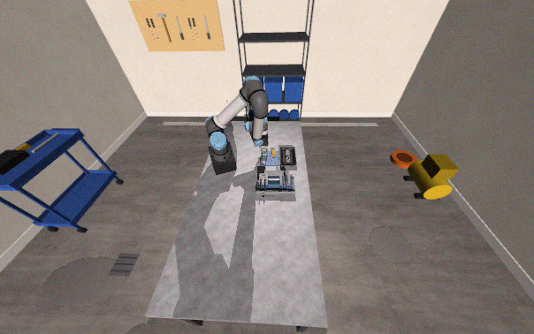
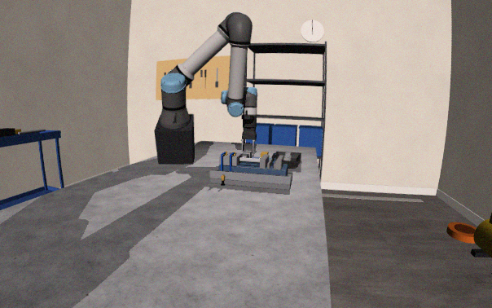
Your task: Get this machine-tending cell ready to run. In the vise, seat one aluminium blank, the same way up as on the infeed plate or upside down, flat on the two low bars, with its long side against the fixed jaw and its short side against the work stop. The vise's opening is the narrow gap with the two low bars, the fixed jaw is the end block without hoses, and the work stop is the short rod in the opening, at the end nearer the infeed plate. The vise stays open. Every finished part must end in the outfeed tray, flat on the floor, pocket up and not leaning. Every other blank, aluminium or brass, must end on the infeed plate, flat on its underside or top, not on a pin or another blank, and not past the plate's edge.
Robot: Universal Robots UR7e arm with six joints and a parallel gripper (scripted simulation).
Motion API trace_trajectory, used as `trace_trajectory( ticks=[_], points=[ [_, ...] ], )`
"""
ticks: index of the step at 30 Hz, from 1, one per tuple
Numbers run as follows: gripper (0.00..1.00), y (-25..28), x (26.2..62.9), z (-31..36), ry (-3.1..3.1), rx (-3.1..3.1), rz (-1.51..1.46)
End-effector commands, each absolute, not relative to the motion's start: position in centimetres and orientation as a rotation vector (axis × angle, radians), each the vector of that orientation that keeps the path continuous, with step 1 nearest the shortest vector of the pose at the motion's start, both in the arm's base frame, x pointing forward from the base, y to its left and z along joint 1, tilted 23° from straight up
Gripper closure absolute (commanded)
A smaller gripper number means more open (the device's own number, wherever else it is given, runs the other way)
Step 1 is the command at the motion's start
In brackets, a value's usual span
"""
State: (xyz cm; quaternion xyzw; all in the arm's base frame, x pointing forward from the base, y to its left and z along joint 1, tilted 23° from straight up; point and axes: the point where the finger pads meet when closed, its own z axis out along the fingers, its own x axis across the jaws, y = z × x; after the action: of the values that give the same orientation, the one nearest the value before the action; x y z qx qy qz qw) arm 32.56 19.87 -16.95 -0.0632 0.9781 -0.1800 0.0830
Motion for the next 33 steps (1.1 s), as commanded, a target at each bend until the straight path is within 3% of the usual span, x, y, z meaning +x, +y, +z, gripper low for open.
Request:
trace_trajectory(
  ticks=[1, 33],
  points=[
    [0.00, 19.84, 32.62, -17.08, 2.920, -0.189, -0.536],
    [0.00, 19.54, 32.78, -17.89, 2.920, -0.189, -0.536]
  ],
)
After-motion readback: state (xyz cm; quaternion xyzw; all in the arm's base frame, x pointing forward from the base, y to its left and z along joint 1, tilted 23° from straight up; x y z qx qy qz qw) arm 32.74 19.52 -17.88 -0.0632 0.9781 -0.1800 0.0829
